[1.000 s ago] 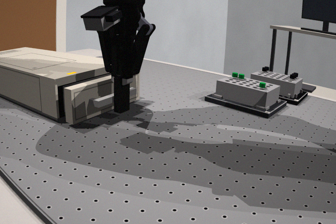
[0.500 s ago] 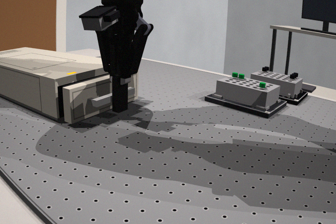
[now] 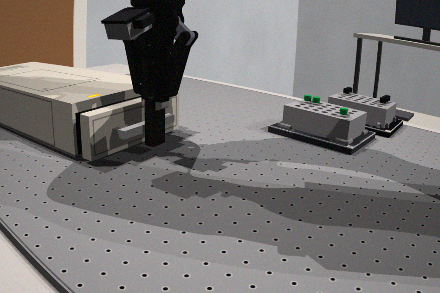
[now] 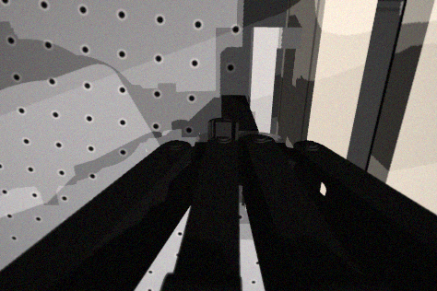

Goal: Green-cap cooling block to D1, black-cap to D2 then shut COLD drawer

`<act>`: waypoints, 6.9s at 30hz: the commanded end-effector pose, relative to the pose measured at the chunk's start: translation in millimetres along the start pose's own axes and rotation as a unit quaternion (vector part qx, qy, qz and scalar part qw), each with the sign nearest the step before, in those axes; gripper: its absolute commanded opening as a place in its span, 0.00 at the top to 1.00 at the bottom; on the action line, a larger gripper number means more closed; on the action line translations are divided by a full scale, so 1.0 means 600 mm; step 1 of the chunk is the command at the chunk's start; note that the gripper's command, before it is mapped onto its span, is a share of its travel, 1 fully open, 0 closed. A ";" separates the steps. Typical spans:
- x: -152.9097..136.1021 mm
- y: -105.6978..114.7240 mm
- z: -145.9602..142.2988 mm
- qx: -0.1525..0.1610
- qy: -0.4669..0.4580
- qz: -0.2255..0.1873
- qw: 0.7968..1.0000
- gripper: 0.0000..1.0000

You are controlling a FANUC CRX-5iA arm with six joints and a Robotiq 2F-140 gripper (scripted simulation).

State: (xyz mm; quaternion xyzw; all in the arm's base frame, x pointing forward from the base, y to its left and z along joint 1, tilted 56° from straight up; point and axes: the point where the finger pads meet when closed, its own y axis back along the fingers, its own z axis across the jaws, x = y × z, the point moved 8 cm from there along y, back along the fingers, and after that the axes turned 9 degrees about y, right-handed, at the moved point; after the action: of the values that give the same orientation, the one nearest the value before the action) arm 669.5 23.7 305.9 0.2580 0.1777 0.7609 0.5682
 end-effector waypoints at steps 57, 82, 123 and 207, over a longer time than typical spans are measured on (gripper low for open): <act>-0.004 0.001 0.021 -0.001 0.000 0.000 1.000 0.90; -0.004 0.001 0.021 -0.001 0.000 0.000 1.000 0.90; 0.006 0.001 -0.042 -0.001 0.000 0.000 1.000 0.90; 0.008 0.137 -0.052 -0.001 0.000 0.000 1.000 0.90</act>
State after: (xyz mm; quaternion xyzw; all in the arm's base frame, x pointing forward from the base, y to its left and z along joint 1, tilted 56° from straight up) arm 588.6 6.3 325.8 0.2579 0.1776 0.7609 0.5682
